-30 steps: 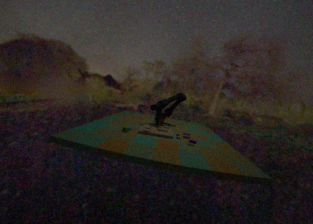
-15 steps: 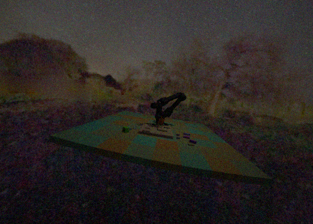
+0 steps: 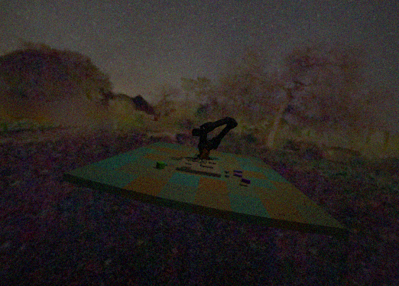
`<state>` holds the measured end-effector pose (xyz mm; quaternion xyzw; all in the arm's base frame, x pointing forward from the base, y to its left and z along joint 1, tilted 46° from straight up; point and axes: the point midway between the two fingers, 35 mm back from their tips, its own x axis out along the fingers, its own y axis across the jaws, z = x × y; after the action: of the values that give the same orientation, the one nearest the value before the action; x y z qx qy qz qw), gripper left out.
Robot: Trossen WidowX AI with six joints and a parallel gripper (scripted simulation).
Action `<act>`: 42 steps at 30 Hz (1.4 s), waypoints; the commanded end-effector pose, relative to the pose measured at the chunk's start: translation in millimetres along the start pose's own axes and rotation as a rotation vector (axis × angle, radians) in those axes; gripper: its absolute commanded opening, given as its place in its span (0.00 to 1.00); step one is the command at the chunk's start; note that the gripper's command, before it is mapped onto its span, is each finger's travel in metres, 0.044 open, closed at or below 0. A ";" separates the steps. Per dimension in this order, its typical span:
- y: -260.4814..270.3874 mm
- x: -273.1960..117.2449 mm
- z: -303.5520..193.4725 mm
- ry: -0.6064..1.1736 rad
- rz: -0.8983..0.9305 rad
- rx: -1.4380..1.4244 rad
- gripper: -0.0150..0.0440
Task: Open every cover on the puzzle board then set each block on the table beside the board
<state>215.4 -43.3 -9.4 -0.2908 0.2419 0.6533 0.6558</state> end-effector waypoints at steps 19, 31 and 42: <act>-57.9 -10.4 34.0 0.010 -0.012 1.525 0.25; -87.2 -13.4 62.7 0.001 -0.013 2.318 0.25; -106.1 -14.5 87.6 -0.004 -0.003 2.948 0.25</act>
<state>292.5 -10.4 42.8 0.4632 0.6977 0.0499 0.5441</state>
